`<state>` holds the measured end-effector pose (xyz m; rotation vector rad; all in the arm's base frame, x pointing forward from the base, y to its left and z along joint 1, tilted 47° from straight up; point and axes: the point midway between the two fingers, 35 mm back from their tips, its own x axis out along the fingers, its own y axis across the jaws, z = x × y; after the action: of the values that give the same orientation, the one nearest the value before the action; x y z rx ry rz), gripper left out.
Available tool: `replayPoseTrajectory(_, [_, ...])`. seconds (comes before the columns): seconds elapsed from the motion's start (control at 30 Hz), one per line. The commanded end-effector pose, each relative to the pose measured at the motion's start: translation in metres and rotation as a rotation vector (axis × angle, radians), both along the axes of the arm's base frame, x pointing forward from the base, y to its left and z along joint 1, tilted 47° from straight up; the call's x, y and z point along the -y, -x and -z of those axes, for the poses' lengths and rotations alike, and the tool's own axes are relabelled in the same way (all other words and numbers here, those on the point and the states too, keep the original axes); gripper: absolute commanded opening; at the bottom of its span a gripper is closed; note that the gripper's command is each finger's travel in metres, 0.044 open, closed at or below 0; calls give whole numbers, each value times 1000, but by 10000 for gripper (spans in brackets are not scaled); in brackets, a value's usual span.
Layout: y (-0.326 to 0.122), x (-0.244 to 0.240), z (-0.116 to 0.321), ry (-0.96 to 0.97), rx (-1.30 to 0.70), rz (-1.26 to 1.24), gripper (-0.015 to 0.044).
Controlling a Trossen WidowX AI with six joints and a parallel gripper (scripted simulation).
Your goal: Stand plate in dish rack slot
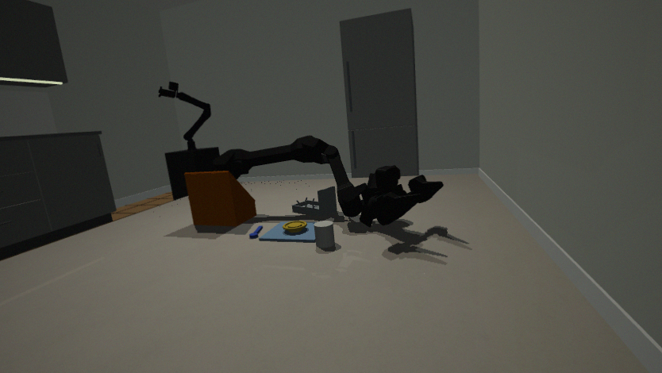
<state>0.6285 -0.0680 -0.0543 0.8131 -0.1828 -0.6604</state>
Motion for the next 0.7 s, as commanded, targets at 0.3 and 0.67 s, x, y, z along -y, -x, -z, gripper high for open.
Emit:
replayPoseTrajectory(0.3, [1,13,10,56,-155,-53,400])
replayPoseTrajectory(0.67, [5,13,12,174,-346,-138,400])
